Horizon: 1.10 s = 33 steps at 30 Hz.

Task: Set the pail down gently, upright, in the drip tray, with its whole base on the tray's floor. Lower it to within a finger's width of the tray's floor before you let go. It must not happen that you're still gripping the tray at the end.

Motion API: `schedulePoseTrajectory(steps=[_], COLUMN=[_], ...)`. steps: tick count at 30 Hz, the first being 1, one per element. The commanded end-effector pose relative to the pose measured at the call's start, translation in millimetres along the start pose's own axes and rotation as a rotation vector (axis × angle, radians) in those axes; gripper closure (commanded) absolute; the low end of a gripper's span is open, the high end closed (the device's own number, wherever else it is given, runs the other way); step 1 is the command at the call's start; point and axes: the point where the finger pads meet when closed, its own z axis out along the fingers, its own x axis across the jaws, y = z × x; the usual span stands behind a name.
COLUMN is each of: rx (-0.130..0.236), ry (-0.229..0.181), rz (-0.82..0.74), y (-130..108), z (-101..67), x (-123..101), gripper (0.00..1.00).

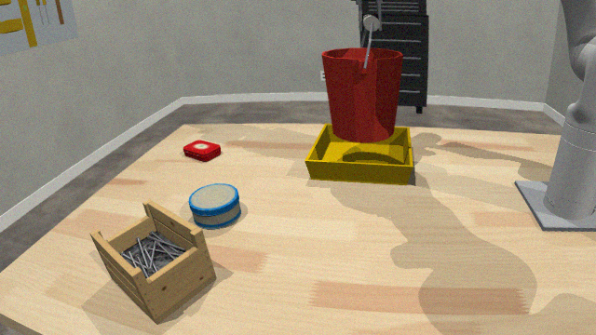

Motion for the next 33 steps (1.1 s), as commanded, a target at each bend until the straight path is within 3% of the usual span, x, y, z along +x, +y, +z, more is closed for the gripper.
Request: schedulePoseTrajectory(steps=[1,33], rx=[-0.001,-0.001], ry=[0.002,0.002], rz=[0.000,0.000], y=[0.1,0.2], z=[1.0,35.2], x=[0.2,0.2], gripper=[1.00,1.00])
